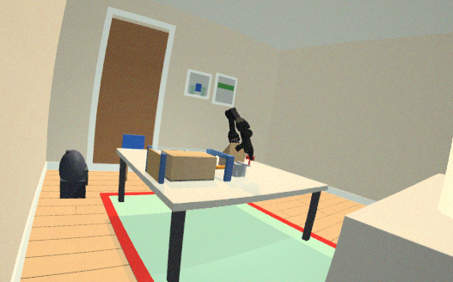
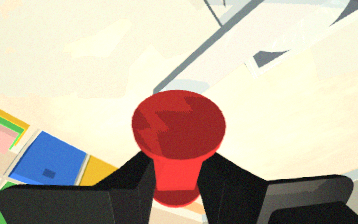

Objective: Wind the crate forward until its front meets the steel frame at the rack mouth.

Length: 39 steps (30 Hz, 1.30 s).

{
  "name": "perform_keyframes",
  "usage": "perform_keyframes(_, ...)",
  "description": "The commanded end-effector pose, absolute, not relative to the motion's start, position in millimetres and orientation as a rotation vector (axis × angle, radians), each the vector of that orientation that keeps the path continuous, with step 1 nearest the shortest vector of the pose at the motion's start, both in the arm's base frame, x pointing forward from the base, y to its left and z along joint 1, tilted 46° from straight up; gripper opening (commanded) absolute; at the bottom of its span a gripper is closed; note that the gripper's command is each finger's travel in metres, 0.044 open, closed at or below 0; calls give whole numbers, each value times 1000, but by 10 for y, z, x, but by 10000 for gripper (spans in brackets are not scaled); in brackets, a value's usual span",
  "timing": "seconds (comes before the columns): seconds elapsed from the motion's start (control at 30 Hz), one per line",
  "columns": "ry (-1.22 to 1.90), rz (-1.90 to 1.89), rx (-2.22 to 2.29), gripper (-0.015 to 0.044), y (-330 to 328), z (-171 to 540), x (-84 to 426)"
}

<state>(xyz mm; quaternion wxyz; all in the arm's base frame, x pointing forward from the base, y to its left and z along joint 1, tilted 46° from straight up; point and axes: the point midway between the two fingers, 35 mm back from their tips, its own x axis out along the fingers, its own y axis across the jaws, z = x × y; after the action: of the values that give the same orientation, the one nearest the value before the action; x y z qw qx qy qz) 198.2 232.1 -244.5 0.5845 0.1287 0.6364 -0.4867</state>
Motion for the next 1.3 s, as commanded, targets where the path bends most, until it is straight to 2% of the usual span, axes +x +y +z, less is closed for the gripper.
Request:
perform_keyframes(0.0,1515,-1164,276,0,2277,-2444,1752)
perform_keyframes(1.27,1518,-1166,272,0,2081,-2237,1284)
